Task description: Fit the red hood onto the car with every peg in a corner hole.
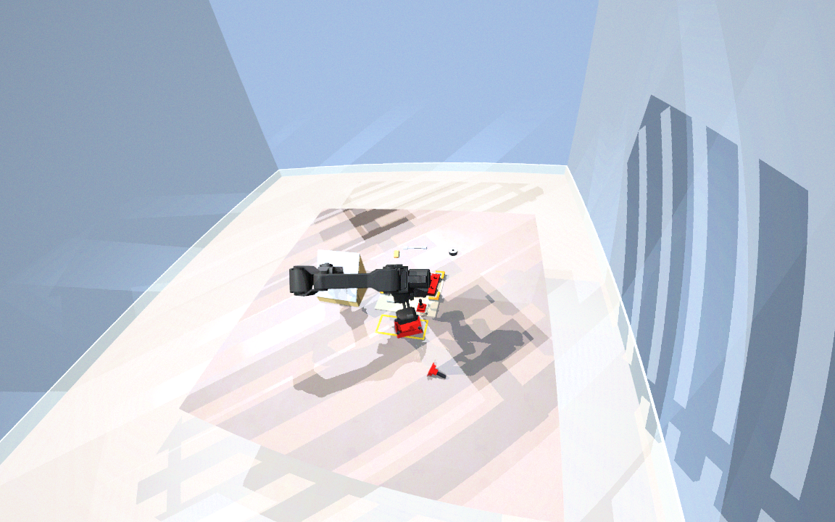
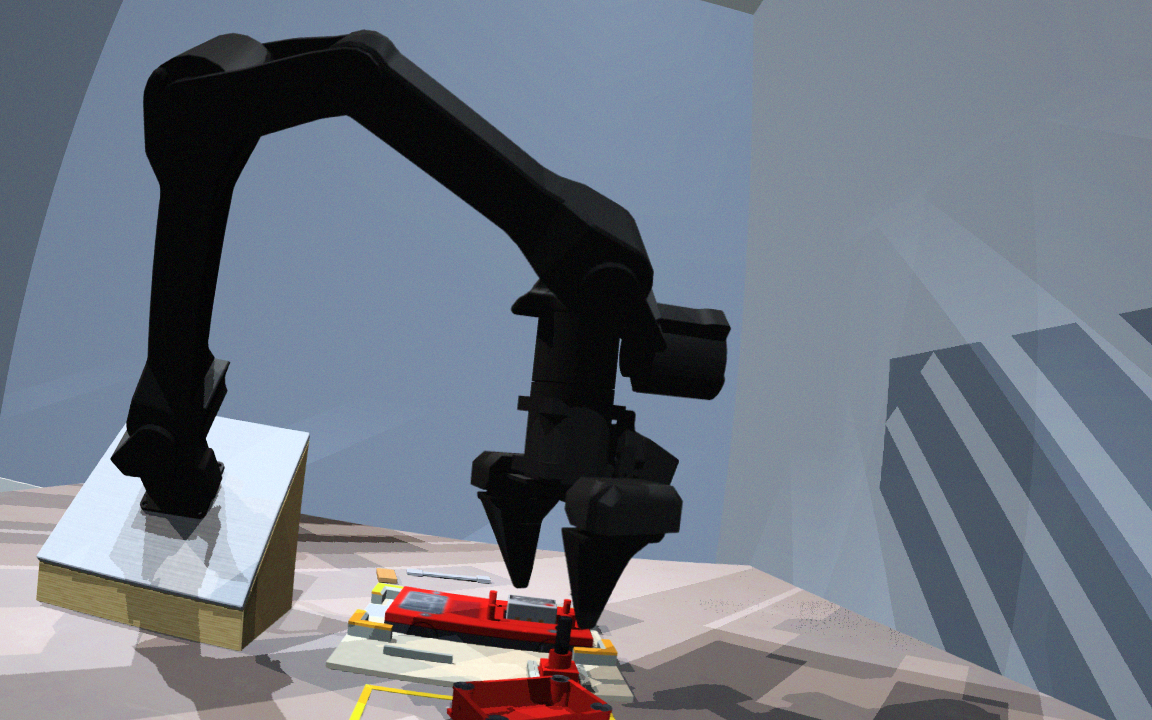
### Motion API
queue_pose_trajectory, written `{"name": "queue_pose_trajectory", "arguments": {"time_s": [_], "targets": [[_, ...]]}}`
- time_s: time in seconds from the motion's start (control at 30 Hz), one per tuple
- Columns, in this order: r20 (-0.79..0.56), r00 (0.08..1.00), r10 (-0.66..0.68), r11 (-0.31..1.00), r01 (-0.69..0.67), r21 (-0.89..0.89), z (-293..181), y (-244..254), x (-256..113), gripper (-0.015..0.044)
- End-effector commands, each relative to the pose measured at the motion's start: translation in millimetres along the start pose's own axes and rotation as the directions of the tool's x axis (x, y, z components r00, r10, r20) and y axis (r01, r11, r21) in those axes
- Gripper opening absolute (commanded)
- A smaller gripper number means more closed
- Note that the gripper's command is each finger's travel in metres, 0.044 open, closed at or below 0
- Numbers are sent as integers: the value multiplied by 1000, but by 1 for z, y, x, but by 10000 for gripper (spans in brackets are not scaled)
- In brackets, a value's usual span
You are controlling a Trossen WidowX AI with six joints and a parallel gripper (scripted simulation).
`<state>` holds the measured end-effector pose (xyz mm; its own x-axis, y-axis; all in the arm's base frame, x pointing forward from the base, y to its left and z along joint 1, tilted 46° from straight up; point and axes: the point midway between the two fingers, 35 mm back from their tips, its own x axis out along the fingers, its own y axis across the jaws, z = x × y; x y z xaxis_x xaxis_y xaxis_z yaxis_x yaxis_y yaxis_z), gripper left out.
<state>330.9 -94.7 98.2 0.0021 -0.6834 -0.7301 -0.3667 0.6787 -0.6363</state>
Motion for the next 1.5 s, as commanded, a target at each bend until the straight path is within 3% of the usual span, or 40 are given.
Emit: {"name": "queue_pose_trajectory", "arguments": {"time_s": [0.0,0.17,0.33,0.67,1.47], "targets": [[66,994,82,996,-84,18,-8,4,13,440],[263,948,179,981,-191,22,-12,10,28,440],[477,858,189,977,-215,0,-15,9,33,440],[816,578,12,1000,3,-16,-31,-2,19,440],[832,555,-7,999,30,-12,-33,-4,27,440]]}}
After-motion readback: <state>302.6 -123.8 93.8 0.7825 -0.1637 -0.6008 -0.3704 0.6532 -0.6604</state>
